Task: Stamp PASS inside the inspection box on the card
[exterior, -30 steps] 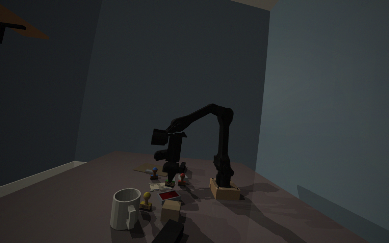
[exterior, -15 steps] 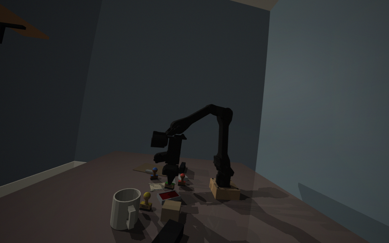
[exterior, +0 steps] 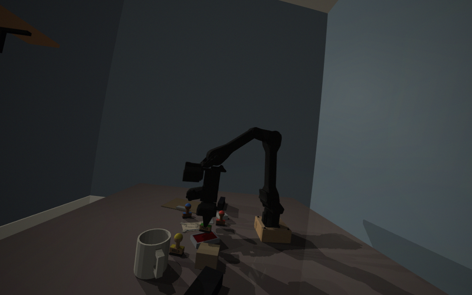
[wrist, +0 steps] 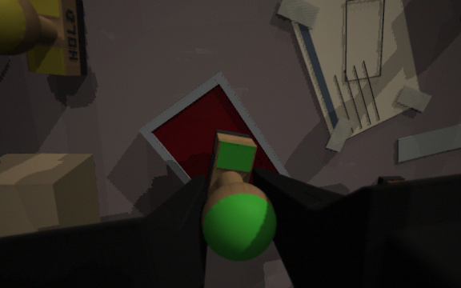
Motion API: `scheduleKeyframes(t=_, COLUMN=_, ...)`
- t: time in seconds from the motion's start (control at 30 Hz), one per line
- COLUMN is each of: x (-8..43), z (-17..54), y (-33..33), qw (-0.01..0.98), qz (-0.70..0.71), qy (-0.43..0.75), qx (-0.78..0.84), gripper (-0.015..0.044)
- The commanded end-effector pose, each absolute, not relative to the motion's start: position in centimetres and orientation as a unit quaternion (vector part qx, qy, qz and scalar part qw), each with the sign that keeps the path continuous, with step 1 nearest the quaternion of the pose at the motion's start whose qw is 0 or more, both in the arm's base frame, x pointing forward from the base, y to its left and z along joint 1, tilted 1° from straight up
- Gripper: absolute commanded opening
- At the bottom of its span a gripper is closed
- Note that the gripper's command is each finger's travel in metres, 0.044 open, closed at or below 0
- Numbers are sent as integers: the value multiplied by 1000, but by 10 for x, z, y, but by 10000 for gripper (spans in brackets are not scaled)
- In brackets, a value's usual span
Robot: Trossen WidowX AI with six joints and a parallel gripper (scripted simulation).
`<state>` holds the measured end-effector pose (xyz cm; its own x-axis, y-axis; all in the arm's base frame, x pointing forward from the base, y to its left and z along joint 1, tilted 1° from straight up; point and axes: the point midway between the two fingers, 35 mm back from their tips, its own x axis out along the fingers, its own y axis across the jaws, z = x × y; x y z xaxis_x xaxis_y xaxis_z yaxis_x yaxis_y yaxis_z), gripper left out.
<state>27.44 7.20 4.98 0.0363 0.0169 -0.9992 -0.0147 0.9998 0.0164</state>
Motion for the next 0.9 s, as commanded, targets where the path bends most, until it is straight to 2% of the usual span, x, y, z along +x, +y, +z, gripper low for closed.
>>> scheduleKeyframes(t=0.0, x=273, z=45, y=72, qw=718, qz=12, qy=696, qx=2, gripper=0)
scheduleKeyframes(t=0.87, x=272, z=31, y=72, qw=718, qz=12, qy=696, qx=2, gripper=0)
